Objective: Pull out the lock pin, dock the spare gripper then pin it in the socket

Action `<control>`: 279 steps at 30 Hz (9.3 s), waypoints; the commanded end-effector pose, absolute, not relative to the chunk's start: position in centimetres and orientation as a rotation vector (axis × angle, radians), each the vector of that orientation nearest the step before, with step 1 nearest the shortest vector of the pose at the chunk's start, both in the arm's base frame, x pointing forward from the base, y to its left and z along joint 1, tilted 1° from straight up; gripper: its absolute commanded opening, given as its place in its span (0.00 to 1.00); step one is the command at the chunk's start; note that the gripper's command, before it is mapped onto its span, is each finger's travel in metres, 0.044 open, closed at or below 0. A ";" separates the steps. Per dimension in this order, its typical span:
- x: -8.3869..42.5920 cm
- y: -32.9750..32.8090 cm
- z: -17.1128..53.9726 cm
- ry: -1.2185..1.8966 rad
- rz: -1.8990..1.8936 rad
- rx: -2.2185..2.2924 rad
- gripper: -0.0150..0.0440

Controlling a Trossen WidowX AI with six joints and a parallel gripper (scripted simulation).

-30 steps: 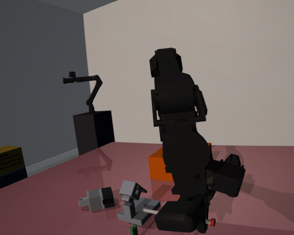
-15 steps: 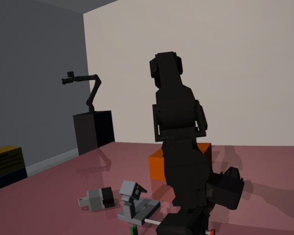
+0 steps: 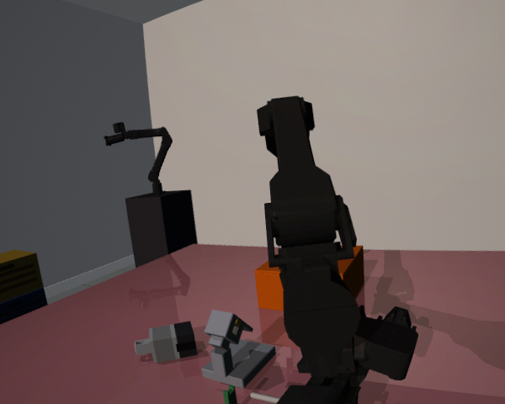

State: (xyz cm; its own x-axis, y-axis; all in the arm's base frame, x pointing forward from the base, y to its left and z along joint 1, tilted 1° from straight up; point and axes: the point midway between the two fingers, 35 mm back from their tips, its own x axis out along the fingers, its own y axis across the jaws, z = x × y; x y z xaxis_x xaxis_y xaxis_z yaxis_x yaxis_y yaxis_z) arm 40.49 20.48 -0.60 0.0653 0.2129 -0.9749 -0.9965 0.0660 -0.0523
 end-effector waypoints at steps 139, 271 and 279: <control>39.9 13.8 -2.3 1.091 1.185 -1.089 0.56; 39.6 7.9 -1.6 1.047 1.147 -1.113 0.52; 39.6 7.9 -1.0 1.047 1.148 -1.113 0.88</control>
State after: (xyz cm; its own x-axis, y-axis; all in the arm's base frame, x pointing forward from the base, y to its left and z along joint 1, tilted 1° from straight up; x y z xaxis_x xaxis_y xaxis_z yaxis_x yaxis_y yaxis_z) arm 39.55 7.91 -1.49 0.1172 0.1412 -0.9830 -0.9918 0.0668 -0.1087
